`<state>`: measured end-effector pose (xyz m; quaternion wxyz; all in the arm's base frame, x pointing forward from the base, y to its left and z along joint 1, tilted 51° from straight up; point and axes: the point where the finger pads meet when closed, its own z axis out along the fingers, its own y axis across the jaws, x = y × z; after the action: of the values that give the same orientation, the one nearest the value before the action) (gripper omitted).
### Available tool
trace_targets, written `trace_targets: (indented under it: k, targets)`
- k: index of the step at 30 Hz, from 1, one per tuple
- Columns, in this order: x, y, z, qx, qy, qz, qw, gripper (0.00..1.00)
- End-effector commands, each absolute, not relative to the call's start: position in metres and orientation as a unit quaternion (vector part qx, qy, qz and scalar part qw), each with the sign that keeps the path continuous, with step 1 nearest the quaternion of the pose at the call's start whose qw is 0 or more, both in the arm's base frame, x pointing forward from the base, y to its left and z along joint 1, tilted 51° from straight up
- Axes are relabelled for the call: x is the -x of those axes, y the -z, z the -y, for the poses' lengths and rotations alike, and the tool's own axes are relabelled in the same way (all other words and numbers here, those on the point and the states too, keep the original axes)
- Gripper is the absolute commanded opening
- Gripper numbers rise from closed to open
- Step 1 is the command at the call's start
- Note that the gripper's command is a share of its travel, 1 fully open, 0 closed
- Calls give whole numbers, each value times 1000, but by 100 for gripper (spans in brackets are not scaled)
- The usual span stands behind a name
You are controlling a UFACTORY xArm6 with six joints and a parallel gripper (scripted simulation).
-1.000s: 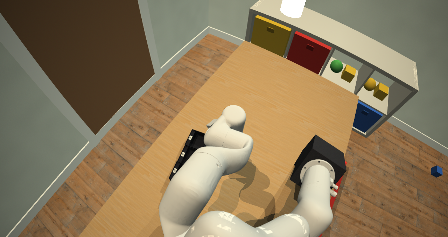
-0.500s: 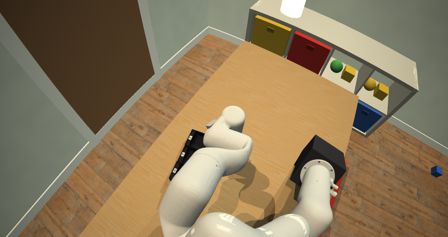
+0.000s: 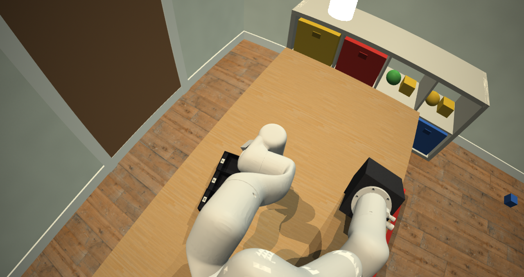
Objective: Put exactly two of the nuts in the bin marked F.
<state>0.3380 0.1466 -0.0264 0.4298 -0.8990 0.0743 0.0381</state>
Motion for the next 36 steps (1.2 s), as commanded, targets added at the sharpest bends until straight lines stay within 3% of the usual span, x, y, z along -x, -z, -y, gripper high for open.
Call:
trace_targets:
  k: [1, 36]
  targets:
    - [-339, 26, -146, 899, -37, -74, 430, 33]
    - [-339, 69, -199, 899, -37, -75, 430, 33]
